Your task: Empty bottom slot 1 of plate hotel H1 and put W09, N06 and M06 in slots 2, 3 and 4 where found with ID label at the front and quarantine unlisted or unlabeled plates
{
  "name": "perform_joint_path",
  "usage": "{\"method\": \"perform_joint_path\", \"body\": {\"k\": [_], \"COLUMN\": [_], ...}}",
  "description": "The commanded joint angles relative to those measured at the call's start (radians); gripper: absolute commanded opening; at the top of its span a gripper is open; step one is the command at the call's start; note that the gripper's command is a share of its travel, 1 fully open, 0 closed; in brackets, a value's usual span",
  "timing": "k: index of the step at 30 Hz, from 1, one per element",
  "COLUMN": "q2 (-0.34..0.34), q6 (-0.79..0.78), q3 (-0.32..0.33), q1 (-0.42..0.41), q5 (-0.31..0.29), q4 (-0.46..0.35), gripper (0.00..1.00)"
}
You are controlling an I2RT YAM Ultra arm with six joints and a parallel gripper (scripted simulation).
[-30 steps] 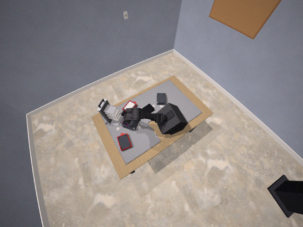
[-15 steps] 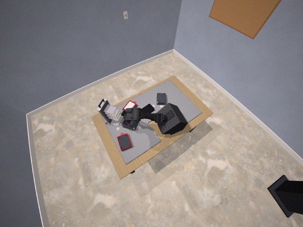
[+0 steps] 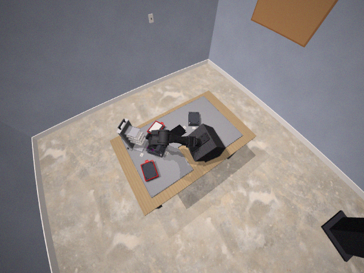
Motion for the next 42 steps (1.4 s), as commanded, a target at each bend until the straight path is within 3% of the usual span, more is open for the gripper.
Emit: {"method": "perform_joint_path", "body": {"k": [1, 3, 4, 21, 28, 42], "q2": [-0.002, -0.006, -0.015, -0.044, -0.046, -0.156], "q6": [-0.002, -0.005, -0.004, 0.008, 0.007, 0.005], "q3": [0.018, 0.025, -0.022, -0.120, -0.107, -0.198], "q1": [-0.010, -0.017, -0.014, 0.031, 0.020, 0.009], "q5": [0.002, 0.011, 0.013, 0.037, 0.039, 0.036], "q4": [-0.014, -0.017, -0.007, 0.090, 0.091, 0.032], "gripper": [1.00, 1.00, 1.00, 1.00, 1.00, 1.00]}}
